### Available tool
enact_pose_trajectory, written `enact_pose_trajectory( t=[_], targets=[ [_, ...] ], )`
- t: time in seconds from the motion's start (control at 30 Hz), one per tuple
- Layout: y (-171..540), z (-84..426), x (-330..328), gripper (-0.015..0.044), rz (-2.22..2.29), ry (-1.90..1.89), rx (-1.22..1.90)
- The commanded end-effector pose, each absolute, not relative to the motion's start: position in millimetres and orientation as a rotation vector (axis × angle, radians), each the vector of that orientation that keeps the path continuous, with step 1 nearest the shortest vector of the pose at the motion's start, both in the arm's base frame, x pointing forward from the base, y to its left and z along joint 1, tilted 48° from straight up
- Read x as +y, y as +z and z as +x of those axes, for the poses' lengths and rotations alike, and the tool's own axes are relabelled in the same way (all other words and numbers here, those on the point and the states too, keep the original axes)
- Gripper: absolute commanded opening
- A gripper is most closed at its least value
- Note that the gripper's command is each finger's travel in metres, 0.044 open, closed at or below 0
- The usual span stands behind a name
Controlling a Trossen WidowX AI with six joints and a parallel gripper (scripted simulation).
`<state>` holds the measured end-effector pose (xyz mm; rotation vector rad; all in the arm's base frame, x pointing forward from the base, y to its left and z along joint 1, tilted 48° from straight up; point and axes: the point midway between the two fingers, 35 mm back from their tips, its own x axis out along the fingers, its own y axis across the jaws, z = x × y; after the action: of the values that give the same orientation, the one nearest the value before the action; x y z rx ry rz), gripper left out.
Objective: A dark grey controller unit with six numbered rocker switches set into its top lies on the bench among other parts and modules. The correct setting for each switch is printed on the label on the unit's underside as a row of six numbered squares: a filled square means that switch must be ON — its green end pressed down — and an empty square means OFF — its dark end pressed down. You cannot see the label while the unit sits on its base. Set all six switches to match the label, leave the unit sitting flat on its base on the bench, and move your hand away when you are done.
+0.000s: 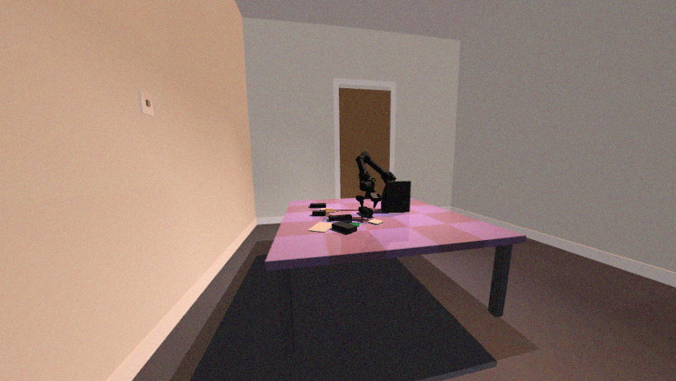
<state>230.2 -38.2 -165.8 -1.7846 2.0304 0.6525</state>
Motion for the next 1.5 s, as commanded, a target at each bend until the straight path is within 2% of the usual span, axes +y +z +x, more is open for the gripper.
enact_pose_trajectory(
  t=[0.0,0.43,0.53,0.7,1.47],
  targets=[
    [-169.8,226.3,-44.6,0.044,-1.791,0.659,2.039],
    [-181.6,222.0,-58.2,0.044,-1.793,0.656,2.044],
    [-181.6,222.0,-58.2,0.0361,-1.793,0.656,2.044],
    [-181.6,222.0,-58.2,0.0328,-1.793,0.656,2.044],
    [-173.8,223.4,-54.5,0.0336,-1.787,0.662,2.039]
  ],
)
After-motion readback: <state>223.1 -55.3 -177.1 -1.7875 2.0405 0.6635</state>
